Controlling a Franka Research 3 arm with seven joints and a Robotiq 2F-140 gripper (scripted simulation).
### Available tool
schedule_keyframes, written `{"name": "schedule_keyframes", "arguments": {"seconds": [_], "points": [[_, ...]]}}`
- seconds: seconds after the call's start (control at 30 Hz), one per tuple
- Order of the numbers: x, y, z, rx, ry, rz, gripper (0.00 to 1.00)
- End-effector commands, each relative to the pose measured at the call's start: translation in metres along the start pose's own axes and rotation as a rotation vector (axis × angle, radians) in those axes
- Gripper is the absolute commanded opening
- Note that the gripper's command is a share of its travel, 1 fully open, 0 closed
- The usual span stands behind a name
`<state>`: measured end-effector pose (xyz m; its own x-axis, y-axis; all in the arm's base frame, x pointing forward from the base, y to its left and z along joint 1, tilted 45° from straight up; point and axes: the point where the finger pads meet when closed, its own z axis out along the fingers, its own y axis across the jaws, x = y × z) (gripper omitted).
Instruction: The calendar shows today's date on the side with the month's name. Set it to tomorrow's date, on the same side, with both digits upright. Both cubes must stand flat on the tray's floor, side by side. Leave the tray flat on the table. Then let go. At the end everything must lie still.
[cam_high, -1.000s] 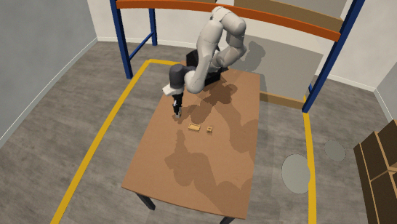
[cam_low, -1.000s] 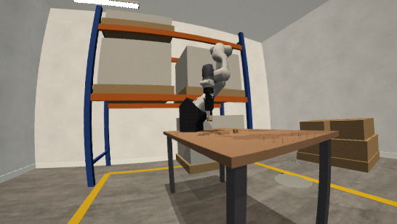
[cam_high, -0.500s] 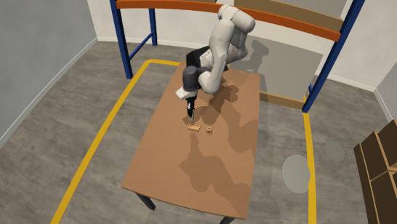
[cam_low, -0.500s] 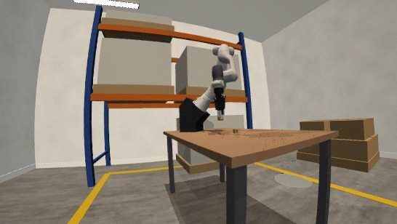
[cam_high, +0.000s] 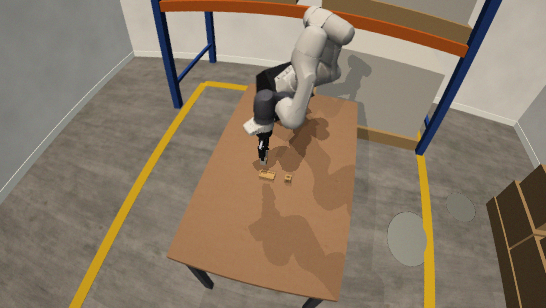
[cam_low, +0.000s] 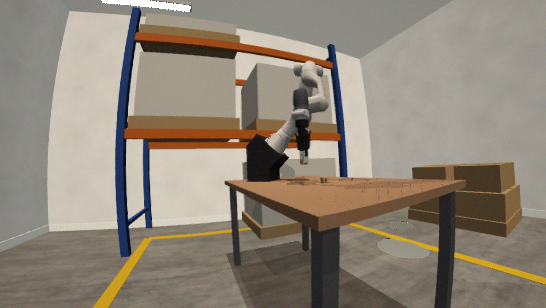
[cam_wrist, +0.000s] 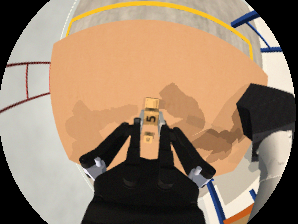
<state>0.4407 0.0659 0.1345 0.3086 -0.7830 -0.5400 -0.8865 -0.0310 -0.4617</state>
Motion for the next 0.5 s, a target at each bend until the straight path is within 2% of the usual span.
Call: {"name": "schedule_keyframes", "arguments": {"seconds": [0.0, 0.17, 0.47], "points": [[0.000, 0.000, 0.003, 0.000, 0.001, 0.019, 0.17], [0.000, 0.001, 0.008, 0.000, 0.001, 0.019, 0.17], [0.000, 0.001, 0.034, 0.000, 0.001, 0.019, 0.17]]}}
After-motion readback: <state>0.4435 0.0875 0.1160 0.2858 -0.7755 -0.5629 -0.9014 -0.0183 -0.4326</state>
